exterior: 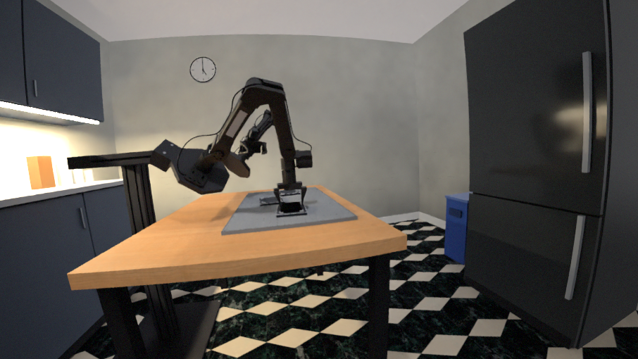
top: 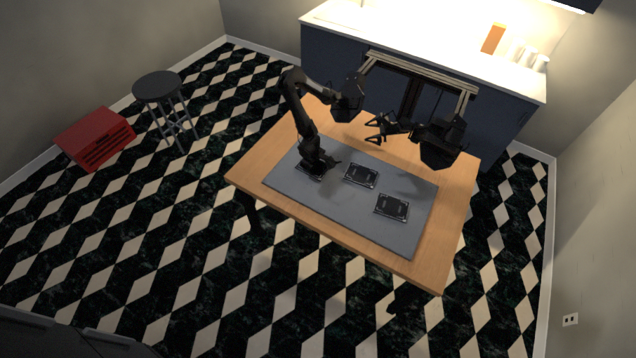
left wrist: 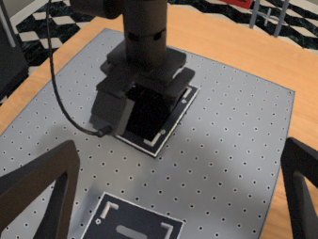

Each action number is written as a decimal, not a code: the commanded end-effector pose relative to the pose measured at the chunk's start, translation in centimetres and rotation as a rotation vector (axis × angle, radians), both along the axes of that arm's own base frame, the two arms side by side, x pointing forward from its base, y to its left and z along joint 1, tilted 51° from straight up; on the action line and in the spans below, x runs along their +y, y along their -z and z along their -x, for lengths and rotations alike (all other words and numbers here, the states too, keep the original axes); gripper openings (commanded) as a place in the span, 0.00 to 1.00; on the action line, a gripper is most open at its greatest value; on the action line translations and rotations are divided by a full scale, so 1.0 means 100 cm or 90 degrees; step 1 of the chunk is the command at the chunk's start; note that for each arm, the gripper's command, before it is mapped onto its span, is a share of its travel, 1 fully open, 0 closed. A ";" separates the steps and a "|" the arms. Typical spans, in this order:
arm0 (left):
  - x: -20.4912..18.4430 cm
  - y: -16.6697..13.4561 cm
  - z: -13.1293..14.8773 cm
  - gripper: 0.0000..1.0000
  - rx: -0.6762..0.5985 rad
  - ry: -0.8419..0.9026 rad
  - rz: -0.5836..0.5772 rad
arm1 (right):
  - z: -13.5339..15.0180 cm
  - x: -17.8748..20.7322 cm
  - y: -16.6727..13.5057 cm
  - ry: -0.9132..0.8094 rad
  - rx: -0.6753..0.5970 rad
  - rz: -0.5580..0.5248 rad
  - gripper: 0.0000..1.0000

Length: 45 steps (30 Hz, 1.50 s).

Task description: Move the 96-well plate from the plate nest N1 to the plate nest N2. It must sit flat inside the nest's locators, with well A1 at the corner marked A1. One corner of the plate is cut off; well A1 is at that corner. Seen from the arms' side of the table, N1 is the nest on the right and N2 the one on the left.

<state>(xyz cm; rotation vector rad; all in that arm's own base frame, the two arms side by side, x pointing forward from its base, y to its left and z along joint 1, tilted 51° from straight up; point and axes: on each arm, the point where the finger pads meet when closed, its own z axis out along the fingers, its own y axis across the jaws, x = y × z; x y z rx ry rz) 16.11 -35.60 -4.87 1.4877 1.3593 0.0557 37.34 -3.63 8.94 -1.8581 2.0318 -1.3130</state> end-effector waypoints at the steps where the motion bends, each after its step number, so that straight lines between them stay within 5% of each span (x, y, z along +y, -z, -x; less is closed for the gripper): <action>1: -0.006 -0.004 0.010 1.00 -0.001 0.024 0.009 | -0.001 0.002 0.007 -0.010 0.013 -0.004 0.92; 12: -0.006 -0.004 0.010 1.00 -0.001 0.024 0.009 | -0.004 0.001 -0.001 -0.008 0.001 -0.006 0.79; 13: -0.006 -0.004 0.010 1.00 -0.001 0.024 0.009 | -0.005 0.001 -0.001 -0.008 0.001 -0.006 0.67; 14: -0.006 -0.004 0.010 1.00 -0.001 0.024 0.009 | -0.005 0.001 -0.001 -0.008 0.000 -0.007 0.78; 31: 0.005 0.014 0.016 1.00 0.045 -0.009 -0.023 | 0.021 0.023 -0.029 -0.007 -0.003 -0.007 0.78; 37: 0.031 0.042 0.059 1.00 0.150 -0.082 -0.096 | 0.021 0.023 -0.029 -0.007 -0.003 -0.007 0.78; 45: 0.052 0.037 0.103 1.00 0.194 -0.137 -0.106 | 0.021 0.023 -0.029 -0.008 -0.002 -0.007 0.78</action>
